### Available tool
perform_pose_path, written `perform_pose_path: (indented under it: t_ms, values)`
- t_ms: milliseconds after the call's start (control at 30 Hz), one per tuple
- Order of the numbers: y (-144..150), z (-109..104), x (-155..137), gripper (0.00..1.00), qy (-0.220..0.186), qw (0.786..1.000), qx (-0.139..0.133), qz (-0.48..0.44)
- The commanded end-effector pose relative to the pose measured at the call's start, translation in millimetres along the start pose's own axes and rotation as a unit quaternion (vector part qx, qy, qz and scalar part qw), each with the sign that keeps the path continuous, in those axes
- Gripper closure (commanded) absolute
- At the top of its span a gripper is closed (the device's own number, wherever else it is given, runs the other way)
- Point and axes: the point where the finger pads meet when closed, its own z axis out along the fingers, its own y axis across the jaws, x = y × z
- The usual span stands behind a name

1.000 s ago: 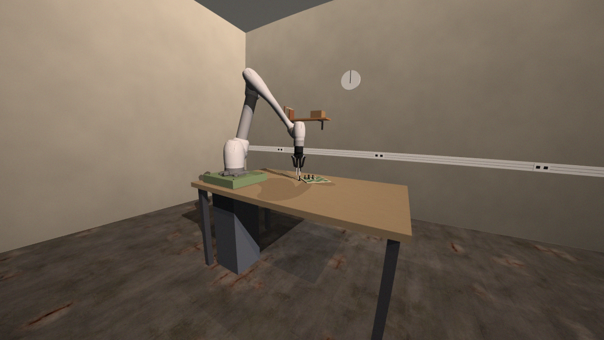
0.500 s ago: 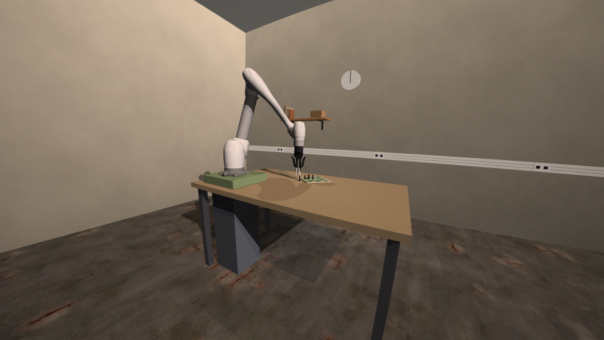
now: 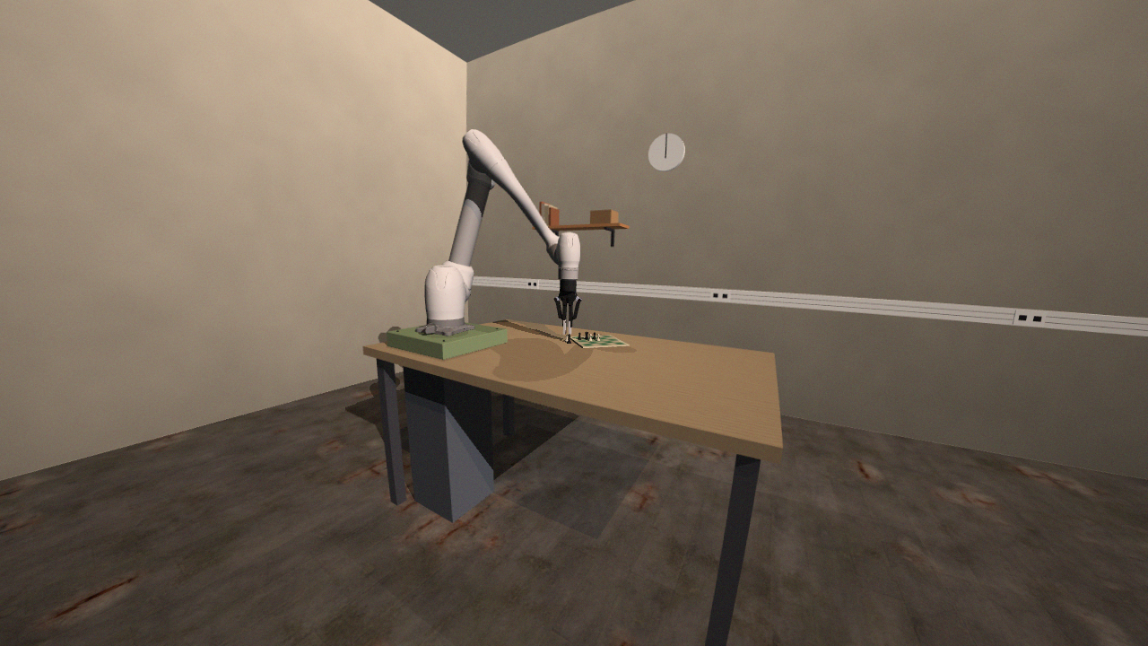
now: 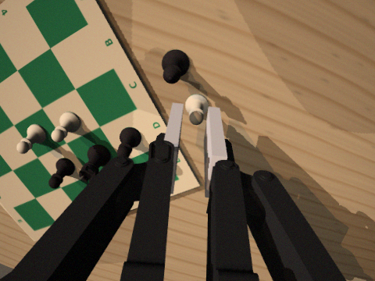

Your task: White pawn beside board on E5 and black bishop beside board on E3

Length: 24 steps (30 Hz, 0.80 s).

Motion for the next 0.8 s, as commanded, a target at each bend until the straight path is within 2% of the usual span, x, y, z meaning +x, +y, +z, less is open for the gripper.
perform_pose_path:
  t_ms: [0,233,767]
  values:
    - [3,11,2,0.8,0.001,1.0,-0.003,0.0]
    - [3,23,2,0.8,0.001,1.0,-0.003,0.0]
    - [3,27,2,0.8,0.001,1.0,-0.003,0.0]
